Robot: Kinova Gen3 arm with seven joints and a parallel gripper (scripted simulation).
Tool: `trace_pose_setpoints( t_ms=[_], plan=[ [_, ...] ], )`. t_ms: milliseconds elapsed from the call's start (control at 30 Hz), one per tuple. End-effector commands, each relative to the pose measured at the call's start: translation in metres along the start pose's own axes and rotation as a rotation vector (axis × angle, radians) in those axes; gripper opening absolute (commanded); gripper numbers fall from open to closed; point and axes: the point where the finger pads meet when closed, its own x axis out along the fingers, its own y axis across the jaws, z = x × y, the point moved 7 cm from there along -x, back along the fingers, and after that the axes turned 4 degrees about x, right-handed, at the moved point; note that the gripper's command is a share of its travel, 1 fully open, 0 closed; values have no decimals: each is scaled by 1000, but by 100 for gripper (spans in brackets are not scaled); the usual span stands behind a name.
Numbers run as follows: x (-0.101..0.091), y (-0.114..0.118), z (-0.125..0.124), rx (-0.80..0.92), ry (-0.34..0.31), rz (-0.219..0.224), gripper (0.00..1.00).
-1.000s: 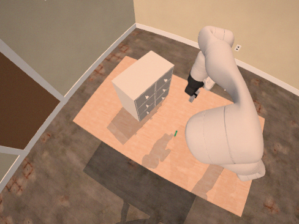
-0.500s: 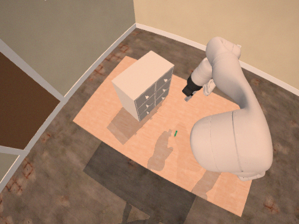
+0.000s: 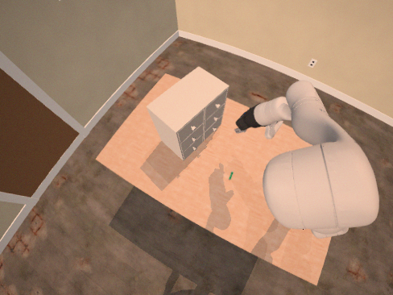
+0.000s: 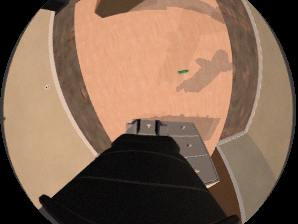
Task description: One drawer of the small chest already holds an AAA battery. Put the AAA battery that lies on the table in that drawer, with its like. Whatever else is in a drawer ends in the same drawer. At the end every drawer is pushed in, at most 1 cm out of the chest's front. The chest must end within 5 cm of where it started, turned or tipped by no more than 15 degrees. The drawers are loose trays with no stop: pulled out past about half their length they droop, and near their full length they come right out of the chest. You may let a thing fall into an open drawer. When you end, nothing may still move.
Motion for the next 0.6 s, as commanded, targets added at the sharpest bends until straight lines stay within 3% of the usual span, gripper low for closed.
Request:
trace_pose_setpoints(
  t_ms=[0, 333, 567],
  plan=[
    [7, -1, -10, 20, -41, 8, 67],
    [32, -1, -18, 21, -197, 17, 67],
    [41, -1, -21, 21, -249, 20, 67]
  ],
)
